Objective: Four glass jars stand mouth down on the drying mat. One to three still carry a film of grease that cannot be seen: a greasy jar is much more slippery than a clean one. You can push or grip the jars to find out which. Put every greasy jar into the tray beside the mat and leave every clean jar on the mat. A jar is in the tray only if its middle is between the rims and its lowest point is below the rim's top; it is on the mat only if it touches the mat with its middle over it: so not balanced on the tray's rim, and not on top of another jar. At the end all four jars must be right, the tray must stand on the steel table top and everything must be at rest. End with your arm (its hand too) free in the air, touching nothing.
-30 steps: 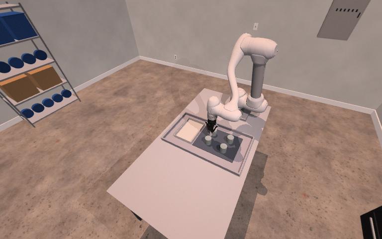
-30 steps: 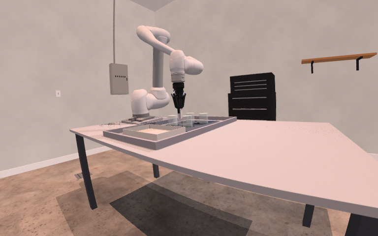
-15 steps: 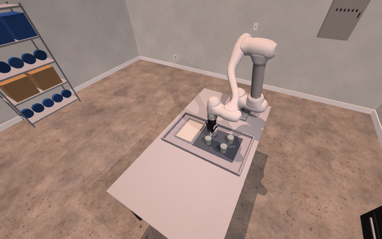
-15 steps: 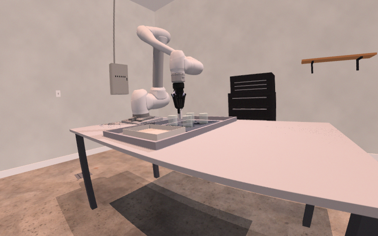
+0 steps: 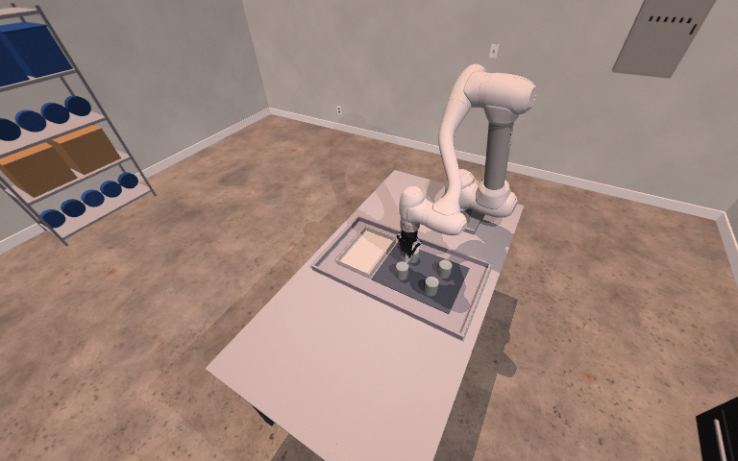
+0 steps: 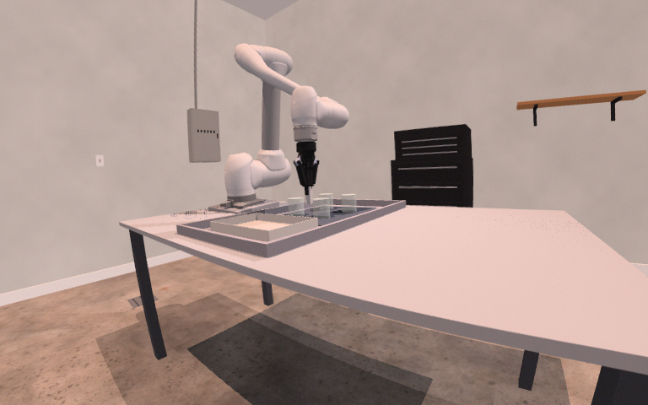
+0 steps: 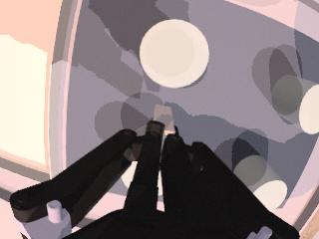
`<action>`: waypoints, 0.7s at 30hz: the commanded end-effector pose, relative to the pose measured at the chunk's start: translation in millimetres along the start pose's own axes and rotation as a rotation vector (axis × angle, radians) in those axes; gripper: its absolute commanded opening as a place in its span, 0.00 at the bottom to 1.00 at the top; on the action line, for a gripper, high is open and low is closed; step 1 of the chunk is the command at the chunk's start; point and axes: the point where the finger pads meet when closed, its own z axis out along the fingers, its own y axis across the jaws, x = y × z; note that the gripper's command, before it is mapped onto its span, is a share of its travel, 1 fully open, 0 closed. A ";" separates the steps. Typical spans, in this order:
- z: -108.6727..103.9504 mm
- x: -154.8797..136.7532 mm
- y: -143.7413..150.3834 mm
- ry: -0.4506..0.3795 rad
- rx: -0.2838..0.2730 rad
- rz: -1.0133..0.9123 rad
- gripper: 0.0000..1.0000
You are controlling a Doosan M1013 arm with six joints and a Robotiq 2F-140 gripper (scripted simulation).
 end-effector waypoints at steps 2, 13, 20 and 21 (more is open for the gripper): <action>-1.5 -5.7 -1.1 -0.008 0.003 -0.002 0.00; -1.5 -6.9 -1.1 -0.008 0.003 -0.002 0.00; -1.5 -7.9 -1.1 -0.008 0.003 -0.002 0.00; -1.5 -8.0 -1.1 -0.008 0.003 -0.002 0.00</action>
